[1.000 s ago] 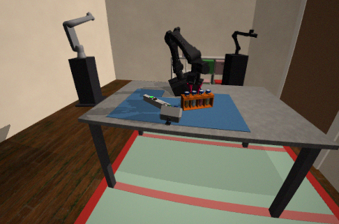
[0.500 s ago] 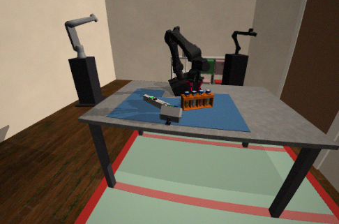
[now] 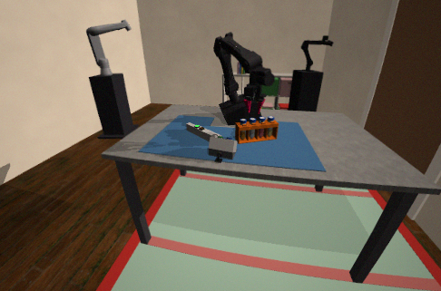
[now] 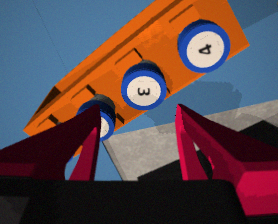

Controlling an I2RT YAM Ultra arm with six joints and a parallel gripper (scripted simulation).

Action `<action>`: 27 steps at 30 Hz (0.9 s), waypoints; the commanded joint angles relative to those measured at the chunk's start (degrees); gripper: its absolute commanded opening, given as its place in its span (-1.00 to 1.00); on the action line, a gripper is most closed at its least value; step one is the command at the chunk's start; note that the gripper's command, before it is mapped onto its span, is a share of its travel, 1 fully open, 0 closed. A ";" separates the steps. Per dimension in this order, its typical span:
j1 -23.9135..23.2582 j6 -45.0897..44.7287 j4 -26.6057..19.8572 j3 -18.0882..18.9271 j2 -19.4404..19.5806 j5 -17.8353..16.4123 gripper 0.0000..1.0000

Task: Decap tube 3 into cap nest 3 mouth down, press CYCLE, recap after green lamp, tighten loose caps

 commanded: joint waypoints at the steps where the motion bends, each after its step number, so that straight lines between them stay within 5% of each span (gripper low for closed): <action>1: 0.18 0.37 -1.26 0.34 -0.34 0.00 -0.02; 17: 14.50 -41.43 -2.20 7.02 10.37 -2.20 -0.02; 27: 15.02 -63.46 -2.29 7.47 10.88 -2.31 -0.02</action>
